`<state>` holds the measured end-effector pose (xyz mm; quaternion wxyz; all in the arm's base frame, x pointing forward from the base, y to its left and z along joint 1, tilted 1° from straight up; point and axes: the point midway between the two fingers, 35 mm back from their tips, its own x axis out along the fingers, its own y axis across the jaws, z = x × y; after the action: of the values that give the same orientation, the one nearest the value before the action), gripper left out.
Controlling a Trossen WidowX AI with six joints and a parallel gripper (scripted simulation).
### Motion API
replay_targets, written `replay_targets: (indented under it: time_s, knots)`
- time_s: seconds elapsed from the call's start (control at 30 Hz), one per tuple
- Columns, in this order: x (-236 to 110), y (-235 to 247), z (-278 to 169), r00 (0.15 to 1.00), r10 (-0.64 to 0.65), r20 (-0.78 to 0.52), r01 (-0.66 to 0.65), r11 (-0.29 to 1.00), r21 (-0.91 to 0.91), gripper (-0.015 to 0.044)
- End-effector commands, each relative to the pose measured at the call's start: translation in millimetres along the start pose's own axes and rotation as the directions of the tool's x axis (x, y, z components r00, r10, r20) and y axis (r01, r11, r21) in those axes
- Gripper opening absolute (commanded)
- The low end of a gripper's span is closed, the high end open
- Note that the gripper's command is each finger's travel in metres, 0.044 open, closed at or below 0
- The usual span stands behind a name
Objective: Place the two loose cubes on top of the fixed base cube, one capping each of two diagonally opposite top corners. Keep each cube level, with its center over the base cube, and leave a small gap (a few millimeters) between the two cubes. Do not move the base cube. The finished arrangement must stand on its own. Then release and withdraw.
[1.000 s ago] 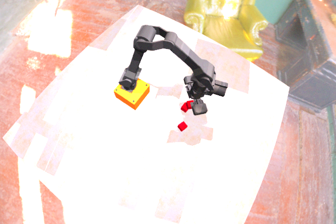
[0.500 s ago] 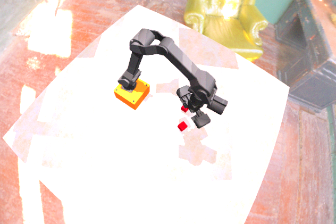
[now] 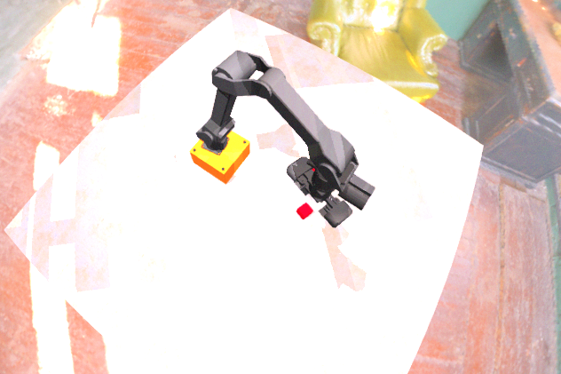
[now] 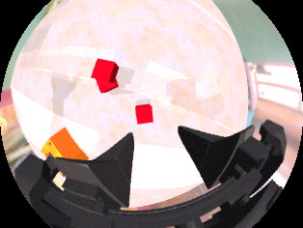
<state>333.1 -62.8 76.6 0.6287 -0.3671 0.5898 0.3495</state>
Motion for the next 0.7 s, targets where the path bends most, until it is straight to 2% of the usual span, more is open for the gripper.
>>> replay_targets:
  time_s: [0.0,0.67]
  knots:
    - [40,7,-3,0.999,0.031,-0.010,-0.031,0.999,-0.005,0.0265]
    - [68,8,-4,0.999,0.032,-0.012,-0.032,0.999,-0.002,0.0265]
